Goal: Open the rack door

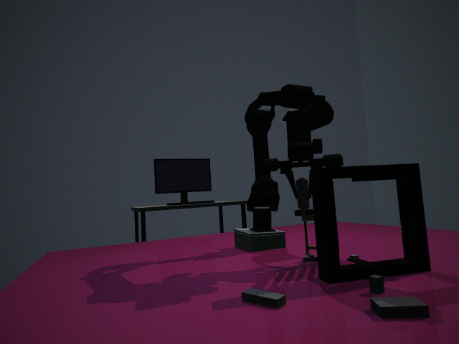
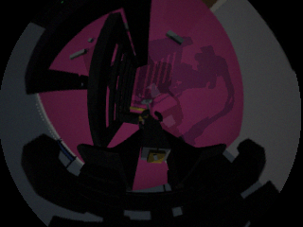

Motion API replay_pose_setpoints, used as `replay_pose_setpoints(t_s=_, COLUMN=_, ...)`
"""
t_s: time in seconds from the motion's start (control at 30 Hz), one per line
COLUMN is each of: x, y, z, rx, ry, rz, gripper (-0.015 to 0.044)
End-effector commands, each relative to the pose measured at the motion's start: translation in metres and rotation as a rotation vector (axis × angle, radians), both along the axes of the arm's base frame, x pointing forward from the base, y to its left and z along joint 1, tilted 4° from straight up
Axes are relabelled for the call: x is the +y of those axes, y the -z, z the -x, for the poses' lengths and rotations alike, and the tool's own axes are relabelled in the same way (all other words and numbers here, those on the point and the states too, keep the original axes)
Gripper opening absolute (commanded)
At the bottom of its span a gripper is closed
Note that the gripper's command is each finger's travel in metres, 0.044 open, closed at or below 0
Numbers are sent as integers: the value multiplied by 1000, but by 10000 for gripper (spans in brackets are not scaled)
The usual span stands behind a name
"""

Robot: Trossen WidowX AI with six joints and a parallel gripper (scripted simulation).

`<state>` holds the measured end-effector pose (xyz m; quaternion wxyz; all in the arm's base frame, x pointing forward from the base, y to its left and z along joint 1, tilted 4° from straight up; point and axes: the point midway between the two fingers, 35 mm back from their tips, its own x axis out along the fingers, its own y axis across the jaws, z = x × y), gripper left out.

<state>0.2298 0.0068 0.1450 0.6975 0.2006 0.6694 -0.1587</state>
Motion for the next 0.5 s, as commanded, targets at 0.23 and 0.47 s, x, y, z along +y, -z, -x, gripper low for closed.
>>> replay_pose_setpoints(t_s=0.23, x=-16, y=0, z=2, rx=-19, ry=-150, rz=2, gripper=28)
replay_pose_setpoints(t_s=0.47, x=-29, y=1, z=3, rx=-23, ry=-238, rz=8, gripper=28)
